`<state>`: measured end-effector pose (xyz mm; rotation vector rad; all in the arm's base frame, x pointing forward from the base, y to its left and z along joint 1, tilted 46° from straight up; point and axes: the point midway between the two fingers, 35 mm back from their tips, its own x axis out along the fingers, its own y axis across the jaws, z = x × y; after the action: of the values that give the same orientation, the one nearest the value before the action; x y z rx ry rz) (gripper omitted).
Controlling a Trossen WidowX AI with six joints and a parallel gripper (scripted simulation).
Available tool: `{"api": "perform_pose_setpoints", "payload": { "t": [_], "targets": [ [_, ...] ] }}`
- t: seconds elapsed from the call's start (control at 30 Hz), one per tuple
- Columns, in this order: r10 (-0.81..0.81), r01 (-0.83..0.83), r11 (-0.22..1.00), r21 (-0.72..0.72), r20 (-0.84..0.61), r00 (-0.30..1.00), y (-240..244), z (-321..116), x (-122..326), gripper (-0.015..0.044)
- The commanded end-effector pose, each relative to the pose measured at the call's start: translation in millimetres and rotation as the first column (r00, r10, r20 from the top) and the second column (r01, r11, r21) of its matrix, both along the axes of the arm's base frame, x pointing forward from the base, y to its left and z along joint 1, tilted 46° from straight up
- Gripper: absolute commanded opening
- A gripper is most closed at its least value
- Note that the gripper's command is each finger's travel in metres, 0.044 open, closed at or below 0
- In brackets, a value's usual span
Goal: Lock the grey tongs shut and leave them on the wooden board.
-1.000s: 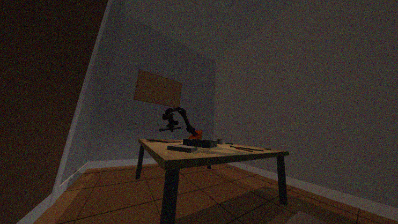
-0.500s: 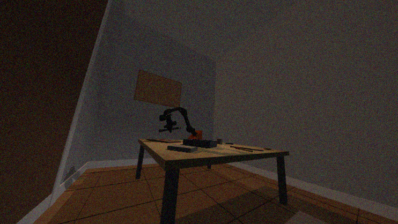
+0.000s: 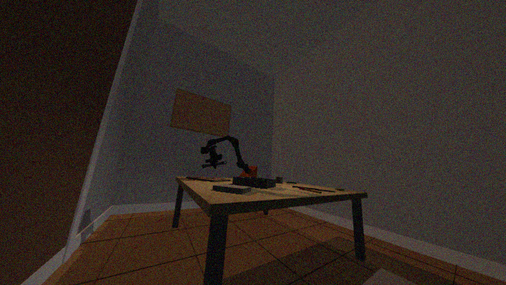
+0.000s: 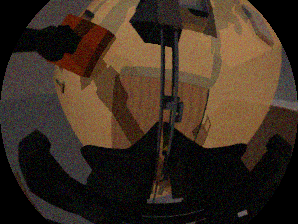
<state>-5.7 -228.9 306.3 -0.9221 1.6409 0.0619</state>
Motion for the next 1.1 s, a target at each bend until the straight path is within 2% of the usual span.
{"api": "perform_pose_setpoints", "payload": {
  "t": [0.0,1.07],
  "targets": [
    [-0.021,0.021,1.0,-0.018,0.023,1.0,-0.2,4.3,-7.6,-0.015],
    [-0.209,0.241,0.959,-0.15,0.199,0.957,12.8,26.2,-81.7,-0.015]
  ]
}}
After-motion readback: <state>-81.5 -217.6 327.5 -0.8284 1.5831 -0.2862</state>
